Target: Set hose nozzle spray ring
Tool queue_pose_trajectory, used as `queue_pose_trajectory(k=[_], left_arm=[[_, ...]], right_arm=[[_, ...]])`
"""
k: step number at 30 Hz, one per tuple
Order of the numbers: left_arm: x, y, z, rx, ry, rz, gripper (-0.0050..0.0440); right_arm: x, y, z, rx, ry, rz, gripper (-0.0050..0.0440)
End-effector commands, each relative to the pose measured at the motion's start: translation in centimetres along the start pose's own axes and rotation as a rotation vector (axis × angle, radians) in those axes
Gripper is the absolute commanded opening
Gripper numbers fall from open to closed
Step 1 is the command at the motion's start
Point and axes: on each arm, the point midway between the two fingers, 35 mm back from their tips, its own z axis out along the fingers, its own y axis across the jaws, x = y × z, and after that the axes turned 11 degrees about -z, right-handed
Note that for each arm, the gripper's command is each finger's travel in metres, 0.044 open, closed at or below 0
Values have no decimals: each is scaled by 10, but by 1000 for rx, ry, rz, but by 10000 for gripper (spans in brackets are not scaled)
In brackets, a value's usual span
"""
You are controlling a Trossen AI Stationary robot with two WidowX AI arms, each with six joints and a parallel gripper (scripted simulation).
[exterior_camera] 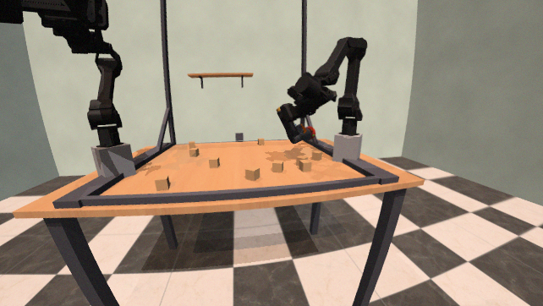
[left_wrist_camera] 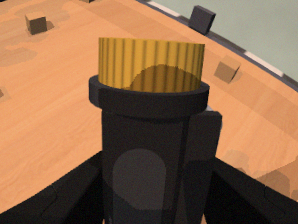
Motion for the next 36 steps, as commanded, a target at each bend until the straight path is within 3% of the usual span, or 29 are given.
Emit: queue_pose_trajectory(k=[1,7,13,17,21,31,34,36], left_arm=[[-8,1,-2,-2,-18,21,170],[-8,1,-2,-2,-18,21,170],[-39,13,3,-72,-39,12,170],[-35,11,3,-63,-33,14,170],[-58,20,7,-113,-51,5,170],[-88,31,13,-180,-67,-17,170],[-81,29,12,-166,-61,-13,170],[-97,35,15,-198,-70,-27,170]], right_arm=[[-7,-1,-1,0,-18,0,406],[-7,-1,-1,0,-18,0,406],[-7,-1,-1,0,-18,0,406],[-7,-1,-1,0,-18,0,406],[-7,-1,-1,0,-18,0,406],[-7,-1,-1,0,-18,0,406],[-7,-1,-1,0,-18,0,406],[-7,-1,-1,0,-18,0,406]])
